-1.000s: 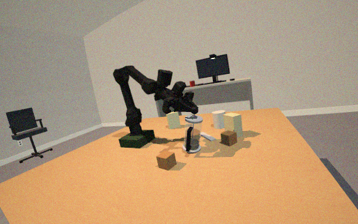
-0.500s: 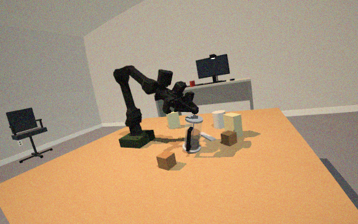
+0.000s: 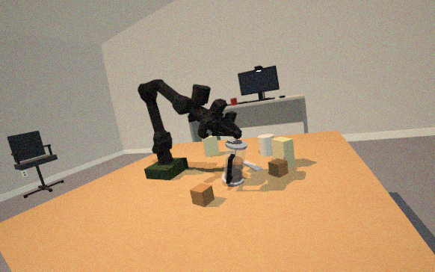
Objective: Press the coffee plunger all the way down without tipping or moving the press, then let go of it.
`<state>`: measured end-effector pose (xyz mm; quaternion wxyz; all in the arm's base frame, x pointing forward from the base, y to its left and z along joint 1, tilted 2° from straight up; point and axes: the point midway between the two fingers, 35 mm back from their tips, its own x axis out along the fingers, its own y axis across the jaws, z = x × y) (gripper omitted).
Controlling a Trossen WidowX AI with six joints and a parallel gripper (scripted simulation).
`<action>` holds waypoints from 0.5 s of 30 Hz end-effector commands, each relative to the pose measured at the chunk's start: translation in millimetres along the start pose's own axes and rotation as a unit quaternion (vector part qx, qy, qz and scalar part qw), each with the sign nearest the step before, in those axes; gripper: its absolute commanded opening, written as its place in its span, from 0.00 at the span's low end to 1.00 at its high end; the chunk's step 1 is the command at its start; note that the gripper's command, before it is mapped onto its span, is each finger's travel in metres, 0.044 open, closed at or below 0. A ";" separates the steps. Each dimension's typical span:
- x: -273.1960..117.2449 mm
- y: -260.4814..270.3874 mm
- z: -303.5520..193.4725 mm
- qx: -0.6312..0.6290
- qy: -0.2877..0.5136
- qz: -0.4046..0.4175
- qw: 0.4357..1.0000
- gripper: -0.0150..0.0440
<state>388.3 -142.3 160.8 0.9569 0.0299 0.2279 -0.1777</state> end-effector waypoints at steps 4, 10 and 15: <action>2.6 0.0 -4.8 -0.005 0.009 0.001 1.000 0.47; 0.8 0.0 0.2 0.000 0.000 0.000 1.000 0.47; 0.8 0.0 0.2 0.000 0.000 0.000 1.000 0.47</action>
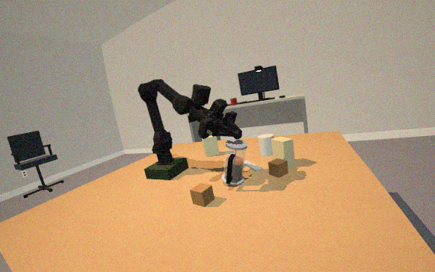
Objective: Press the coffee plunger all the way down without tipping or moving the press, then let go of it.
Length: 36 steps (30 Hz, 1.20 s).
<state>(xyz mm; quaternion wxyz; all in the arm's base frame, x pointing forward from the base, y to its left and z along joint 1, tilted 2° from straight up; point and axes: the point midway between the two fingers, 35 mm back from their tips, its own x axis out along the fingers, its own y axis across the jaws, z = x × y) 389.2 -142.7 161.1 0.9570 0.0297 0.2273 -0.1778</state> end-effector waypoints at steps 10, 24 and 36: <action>0.0 0.0 -0.6 0.000 0.001 0.000 1.000 0.82; -22.3 2.2 13.3 -0.003 0.004 0.002 1.000 1.00; -89.0 6.0 34.3 -0.006 0.012 0.004 1.000 1.00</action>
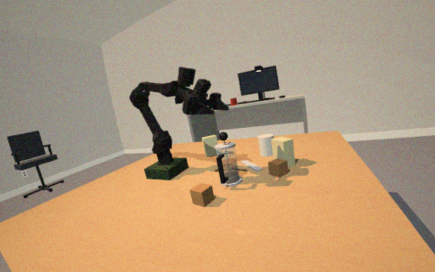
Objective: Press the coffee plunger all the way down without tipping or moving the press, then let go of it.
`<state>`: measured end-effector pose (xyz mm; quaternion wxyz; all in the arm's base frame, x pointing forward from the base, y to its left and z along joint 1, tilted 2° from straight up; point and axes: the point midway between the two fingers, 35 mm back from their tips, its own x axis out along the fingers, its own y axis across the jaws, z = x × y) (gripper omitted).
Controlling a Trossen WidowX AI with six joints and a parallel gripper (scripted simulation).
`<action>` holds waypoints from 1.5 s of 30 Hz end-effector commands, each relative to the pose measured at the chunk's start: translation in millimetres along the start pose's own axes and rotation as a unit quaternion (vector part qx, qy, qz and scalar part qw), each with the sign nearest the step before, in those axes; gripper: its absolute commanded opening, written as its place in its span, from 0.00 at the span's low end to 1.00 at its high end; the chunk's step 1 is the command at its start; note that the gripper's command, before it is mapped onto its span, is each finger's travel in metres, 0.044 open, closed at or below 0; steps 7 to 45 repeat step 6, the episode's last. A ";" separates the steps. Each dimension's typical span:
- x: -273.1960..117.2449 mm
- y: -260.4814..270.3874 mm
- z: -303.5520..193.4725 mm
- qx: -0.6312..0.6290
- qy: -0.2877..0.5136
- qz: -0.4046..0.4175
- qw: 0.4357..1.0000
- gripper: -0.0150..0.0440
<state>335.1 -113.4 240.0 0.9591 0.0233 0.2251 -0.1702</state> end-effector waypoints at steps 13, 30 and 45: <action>-1.2 -1.7 -8.3 0.002 0.015 -0.004 1.000 1.00; -1.2 -1.7 -8.3 0.002 0.015 -0.004 1.000 1.00; -1.2 -1.7 -8.3 0.002 0.015 -0.004 1.000 1.00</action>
